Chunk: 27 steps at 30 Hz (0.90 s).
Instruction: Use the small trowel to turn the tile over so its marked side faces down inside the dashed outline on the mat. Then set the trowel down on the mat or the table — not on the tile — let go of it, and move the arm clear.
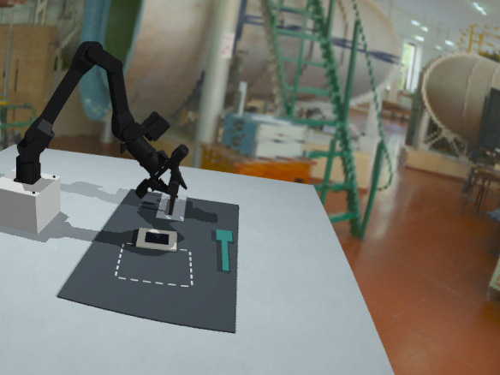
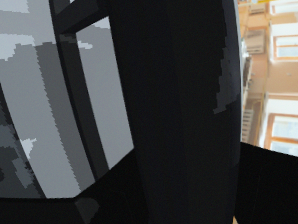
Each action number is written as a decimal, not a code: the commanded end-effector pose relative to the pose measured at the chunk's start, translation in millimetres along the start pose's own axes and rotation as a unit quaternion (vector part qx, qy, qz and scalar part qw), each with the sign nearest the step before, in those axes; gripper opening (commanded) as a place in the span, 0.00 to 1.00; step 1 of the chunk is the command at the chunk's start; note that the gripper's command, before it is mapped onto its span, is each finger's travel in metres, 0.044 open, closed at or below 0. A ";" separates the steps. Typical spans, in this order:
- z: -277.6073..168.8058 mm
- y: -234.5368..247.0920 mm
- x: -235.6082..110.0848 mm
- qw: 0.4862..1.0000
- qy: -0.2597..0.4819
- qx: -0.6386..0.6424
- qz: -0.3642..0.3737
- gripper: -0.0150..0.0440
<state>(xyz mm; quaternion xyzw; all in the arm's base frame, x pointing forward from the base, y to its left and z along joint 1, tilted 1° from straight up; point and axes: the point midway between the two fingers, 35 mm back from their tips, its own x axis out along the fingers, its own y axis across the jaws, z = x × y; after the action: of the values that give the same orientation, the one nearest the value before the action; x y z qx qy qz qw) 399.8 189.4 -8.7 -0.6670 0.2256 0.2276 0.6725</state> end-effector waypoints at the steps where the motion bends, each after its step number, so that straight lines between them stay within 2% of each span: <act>1: 1.0 -9.9 -6.7 1.000 -0.001 0.000 -0.001 0.25; 10: 0.4 -43.8 -35.9 1.000 -0.001 0.000 -0.001 0.25; 17: -0.6 -46.1 -38.3 1.000 -0.001 0.001 -0.001 0.25; 27: -43.6 -35.1 -39.0 1.000 -0.028 0.012 0.005 0.25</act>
<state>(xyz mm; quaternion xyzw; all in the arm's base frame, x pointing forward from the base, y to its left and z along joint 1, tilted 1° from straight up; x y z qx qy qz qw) 390.1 154.2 35.3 -0.6564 0.2270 0.2475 0.6756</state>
